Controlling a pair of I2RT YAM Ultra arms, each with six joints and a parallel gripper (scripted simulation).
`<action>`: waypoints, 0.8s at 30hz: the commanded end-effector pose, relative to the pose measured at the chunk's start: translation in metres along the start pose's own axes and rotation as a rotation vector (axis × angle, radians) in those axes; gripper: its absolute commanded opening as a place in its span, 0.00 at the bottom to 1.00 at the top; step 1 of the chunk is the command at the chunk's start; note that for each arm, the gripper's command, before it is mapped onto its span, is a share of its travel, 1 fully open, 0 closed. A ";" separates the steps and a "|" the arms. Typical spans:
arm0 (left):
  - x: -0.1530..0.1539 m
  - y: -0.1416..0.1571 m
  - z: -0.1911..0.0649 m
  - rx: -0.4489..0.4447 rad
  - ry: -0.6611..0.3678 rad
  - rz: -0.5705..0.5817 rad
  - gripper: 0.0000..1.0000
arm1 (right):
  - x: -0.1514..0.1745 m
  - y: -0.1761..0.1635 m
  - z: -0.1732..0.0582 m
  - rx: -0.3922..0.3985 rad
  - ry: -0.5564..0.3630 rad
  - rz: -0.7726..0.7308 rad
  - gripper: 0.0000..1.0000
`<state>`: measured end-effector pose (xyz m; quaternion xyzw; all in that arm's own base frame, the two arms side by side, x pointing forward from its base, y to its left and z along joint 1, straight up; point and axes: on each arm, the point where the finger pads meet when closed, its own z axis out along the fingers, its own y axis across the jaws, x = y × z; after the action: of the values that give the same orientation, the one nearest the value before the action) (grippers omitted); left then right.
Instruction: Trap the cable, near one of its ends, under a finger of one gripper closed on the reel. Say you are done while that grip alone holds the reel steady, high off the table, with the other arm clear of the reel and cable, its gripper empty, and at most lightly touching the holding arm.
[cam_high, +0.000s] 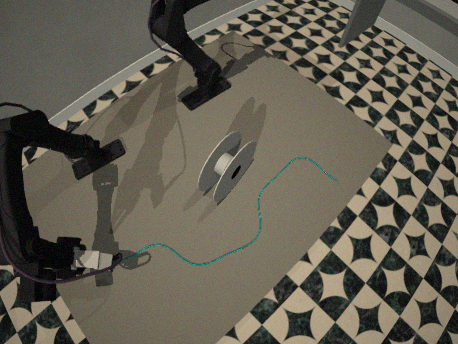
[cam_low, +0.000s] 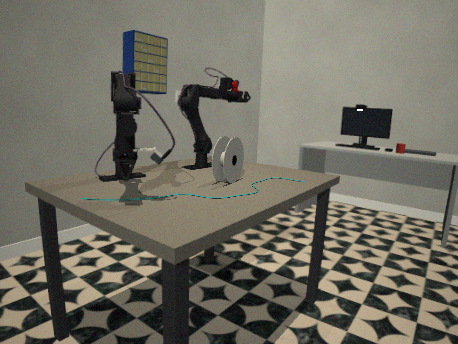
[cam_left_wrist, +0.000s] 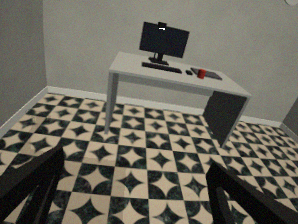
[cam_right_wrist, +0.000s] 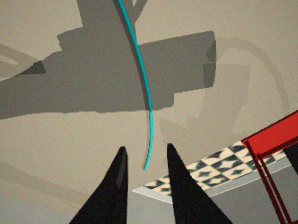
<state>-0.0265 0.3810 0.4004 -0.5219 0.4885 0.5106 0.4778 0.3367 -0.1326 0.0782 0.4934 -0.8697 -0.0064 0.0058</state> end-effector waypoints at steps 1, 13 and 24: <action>-0.006 -0.001 0.003 -0.001 -0.024 -0.001 1.00 | -0.001 0.000 0.013 -0.009 -0.002 -0.009 0.30; -0.006 -0.001 0.003 -0.001 -0.024 -0.001 1.00 | -0.003 -0.002 0.042 -0.012 -0.002 -0.010 0.30; -0.006 -0.001 0.003 -0.001 -0.024 -0.001 1.00 | -0.007 -0.008 0.064 0.005 -0.005 -0.011 0.30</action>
<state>-0.0265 0.3810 0.4004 -0.5219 0.4885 0.5106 0.4778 0.3392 -0.1336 0.0176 0.4934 -0.8697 -0.0127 0.0110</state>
